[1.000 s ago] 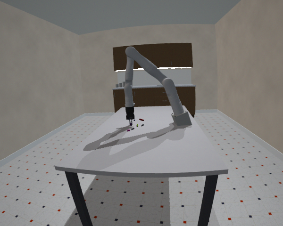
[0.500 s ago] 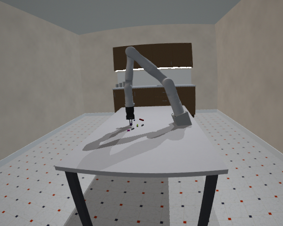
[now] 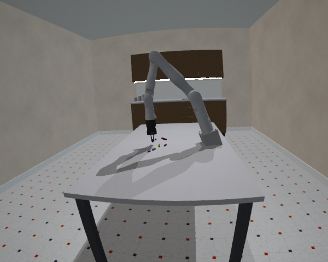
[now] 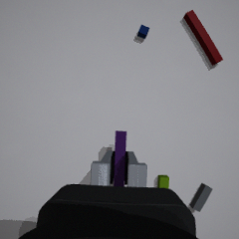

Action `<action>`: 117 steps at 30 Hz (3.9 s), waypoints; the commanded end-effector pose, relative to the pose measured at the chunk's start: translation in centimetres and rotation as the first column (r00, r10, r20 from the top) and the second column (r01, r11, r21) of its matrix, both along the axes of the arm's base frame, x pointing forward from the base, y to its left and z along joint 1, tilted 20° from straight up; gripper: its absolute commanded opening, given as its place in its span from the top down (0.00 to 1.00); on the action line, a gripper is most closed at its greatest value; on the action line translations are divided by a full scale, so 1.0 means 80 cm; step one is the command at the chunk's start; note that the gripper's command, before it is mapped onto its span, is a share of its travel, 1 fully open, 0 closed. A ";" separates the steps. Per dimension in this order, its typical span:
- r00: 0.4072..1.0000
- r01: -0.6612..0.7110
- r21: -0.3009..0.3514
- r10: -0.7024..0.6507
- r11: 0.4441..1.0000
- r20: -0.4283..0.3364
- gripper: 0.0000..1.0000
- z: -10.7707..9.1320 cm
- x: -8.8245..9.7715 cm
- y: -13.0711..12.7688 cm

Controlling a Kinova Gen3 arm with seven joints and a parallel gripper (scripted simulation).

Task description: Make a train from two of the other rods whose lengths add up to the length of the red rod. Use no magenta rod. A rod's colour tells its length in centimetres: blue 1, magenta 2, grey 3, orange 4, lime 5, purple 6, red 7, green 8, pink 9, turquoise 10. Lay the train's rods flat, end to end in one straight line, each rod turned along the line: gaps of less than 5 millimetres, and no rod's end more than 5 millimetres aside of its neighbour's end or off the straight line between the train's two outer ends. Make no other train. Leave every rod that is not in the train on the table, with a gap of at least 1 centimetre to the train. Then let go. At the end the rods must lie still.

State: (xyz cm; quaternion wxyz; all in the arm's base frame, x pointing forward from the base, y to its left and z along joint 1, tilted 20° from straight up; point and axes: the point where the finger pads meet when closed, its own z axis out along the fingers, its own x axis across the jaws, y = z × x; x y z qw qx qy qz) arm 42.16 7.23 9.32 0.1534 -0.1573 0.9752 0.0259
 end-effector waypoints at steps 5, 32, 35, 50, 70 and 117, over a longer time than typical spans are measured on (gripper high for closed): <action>1.000 0.003 0.007 -0.003 1.000 0.029 0.76 0.057 -0.006 -0.004; 0.997 0.078 0.028 -0.079 0.997 0.014 0.76 0.085 -0.010 -0.036; 0.981 0.196 0.064 -0.196 0.979 -0.007 0.76 0.083 -0.002 -0.081; 0.937 0.349 0.116 -0.348 0.930 -0.031 0.76 0.081 0.006 -0.144; 0.937 0.349 0.116 -0.348 0.930 -0.031 0.76 0.050 0.016 -0.141; 0.937 0.349 0.116 -0.348 0.930 -0.031 0.76 -0.023 0.041 -0.133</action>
